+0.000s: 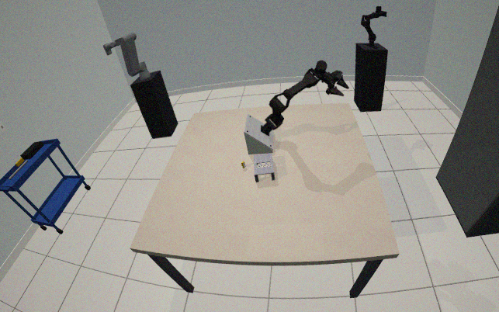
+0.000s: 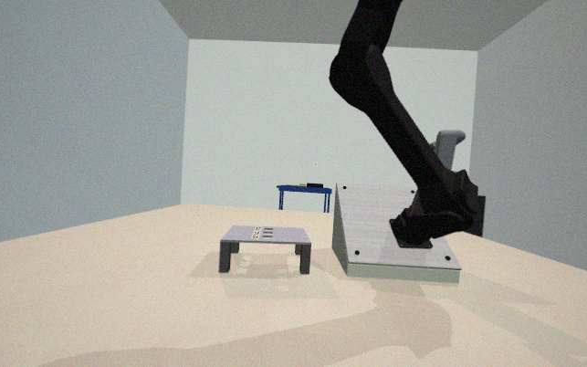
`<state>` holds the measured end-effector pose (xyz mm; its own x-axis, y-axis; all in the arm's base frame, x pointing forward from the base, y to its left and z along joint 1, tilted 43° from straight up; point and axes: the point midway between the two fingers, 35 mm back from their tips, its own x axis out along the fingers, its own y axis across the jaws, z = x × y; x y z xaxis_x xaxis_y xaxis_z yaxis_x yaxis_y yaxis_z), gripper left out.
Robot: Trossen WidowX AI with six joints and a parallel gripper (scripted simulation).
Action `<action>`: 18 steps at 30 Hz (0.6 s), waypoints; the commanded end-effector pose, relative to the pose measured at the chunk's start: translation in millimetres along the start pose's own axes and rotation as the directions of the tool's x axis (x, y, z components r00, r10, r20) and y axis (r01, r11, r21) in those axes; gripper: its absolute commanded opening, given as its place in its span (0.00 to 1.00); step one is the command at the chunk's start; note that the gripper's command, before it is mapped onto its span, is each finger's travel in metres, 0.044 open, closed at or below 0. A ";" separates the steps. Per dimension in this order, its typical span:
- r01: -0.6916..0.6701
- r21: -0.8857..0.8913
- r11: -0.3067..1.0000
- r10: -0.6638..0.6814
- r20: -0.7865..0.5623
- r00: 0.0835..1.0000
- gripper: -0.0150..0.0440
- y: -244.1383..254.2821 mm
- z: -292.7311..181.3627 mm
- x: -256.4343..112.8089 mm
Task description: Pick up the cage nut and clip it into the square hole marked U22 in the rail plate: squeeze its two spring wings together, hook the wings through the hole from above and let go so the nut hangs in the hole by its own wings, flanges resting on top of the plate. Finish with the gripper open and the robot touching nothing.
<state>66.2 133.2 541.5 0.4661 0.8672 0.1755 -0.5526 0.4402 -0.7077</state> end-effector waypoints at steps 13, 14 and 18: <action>0.156 -0.241 0.958 -0.175 -0.061 0.983 1.00 37.6 27.3 40.3; 0.159 -0.264 0.951 -0.183 -0.072 0.980 1.00 42.2 26.6 47.1; 0.149 -0.349 0.925 -0.203 -0.125 0.971 1.00 60.1 15.7 78.1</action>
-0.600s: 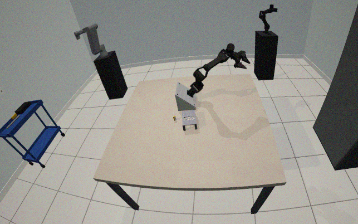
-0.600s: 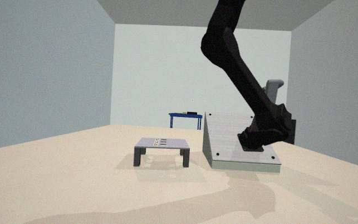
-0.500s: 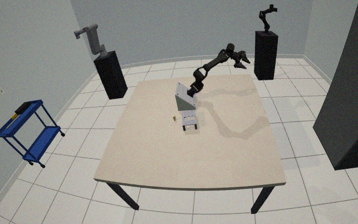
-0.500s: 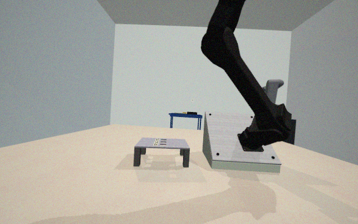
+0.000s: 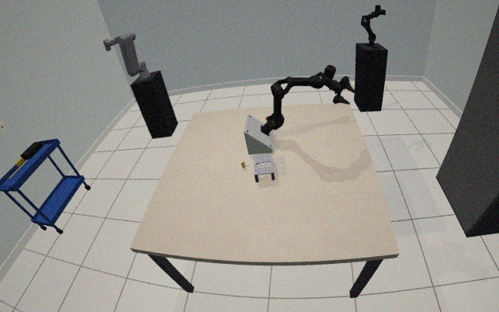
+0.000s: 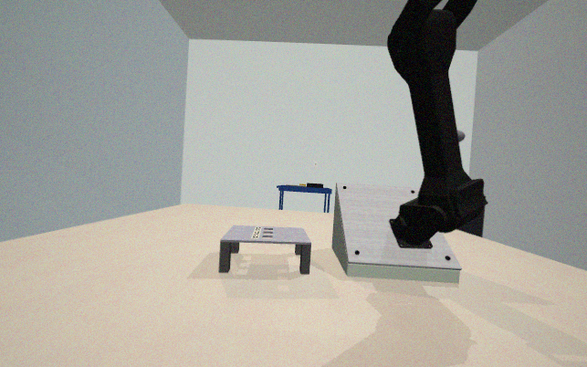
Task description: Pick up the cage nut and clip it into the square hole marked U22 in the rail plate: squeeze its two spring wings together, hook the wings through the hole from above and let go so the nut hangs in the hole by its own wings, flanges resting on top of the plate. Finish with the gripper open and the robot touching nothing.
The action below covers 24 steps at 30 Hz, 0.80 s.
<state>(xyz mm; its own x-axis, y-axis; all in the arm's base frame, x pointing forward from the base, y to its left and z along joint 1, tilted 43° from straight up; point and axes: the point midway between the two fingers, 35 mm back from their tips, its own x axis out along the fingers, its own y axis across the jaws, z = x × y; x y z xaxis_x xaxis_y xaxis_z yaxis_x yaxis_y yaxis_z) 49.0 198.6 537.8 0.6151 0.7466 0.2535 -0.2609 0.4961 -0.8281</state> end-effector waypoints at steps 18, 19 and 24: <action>-0.278 -0.144 0.950 0.179 -0.480 0.859 1.00 134.4 -167.3 153.3; -0.293 -0.127 0.948 0.192 -0.507 0.841 1.00 138.1 -181.6 156.1; -0.347 -0.016 0.938 0.261 -0.628 0.733 1.00 153.2 -255.1 160.8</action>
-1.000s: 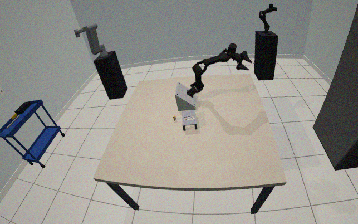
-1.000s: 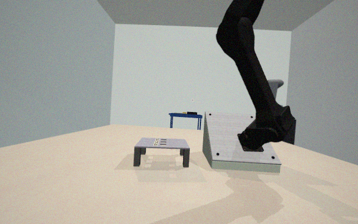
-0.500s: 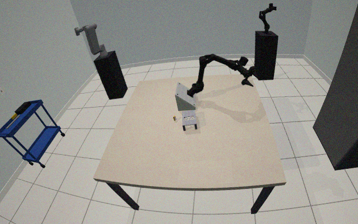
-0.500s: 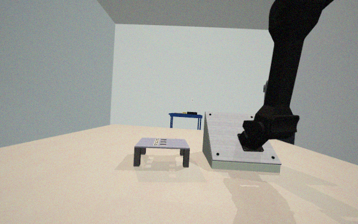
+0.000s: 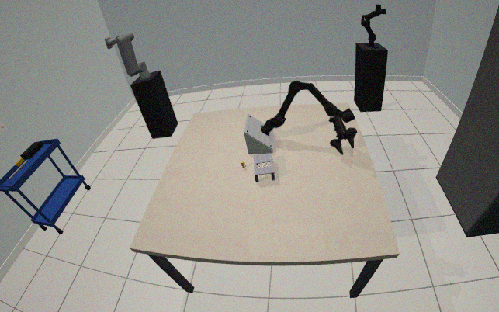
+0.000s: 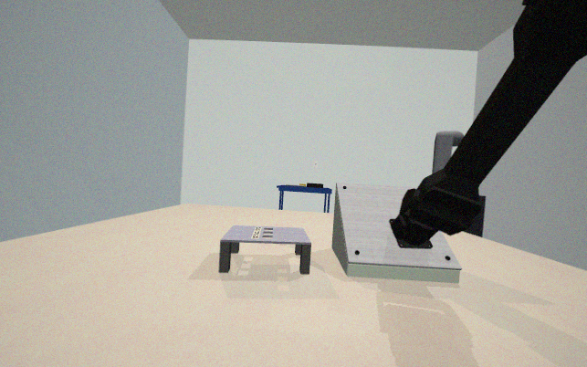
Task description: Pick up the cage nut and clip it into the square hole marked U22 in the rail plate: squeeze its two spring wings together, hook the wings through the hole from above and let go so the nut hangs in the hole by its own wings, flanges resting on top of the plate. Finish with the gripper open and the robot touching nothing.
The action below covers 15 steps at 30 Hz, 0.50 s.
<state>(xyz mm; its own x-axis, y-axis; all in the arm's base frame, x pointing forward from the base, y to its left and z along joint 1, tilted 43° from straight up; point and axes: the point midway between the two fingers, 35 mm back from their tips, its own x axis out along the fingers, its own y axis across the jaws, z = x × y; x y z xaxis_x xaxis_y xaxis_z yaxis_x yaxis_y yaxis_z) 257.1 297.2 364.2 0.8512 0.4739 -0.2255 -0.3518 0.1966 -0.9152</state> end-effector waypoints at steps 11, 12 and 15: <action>-0.244 0.344 0.907 0.366 -0.354 0.860 1.00 67.5 -191.7 89.3; -0.251 0.376 0.892 0.393 -0.371 0.842 1.00 72.1 -206.2 90.1; -0.257 0.477 0.840 0.472 -0.411 0.780 1.00 86.4 -249.6 89.1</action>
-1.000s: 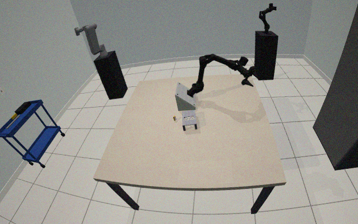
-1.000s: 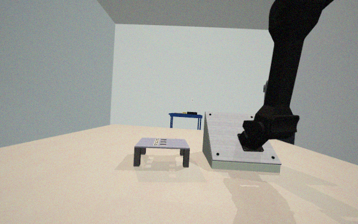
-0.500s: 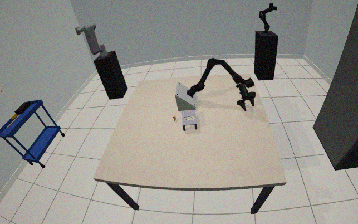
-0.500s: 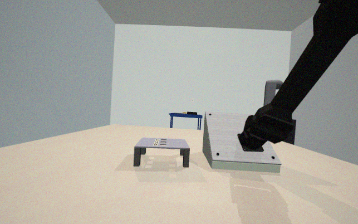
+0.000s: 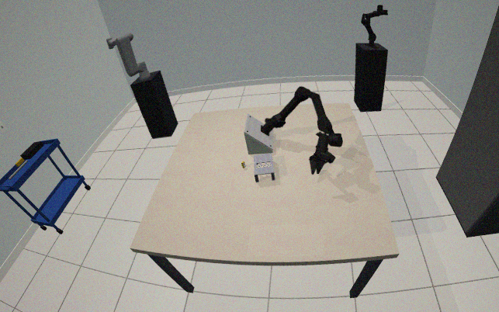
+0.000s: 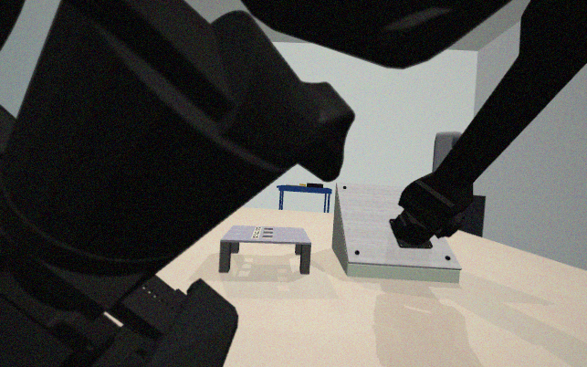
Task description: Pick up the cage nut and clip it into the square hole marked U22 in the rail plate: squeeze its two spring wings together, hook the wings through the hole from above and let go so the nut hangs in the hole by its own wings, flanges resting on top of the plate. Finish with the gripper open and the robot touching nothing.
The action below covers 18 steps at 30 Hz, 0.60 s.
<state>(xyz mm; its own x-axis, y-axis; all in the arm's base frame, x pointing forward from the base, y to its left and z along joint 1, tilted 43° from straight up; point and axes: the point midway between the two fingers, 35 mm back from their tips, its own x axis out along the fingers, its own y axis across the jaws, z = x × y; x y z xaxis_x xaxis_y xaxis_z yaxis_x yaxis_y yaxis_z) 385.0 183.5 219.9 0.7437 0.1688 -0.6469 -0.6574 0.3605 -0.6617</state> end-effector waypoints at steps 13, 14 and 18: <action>-0.170 0.712 0.681 0.474 -0.252 0.844 1.00 28.0 -239.7 58.9; -0.167 0.757 0.632 0.510 -0.244 0.825 1.00 34.2 -253.1 59.5; -0.124 0.912 0.391 0.642 -0.173 0.747 1.00 61.6 -303.5 56.6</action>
<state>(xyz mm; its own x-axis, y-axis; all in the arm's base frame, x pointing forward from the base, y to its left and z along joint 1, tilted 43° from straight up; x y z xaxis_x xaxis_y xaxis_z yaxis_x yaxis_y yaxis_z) 376.5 -30.4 63.7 0.2476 0.1021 -0.9635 -0.4348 0.9004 -0.0163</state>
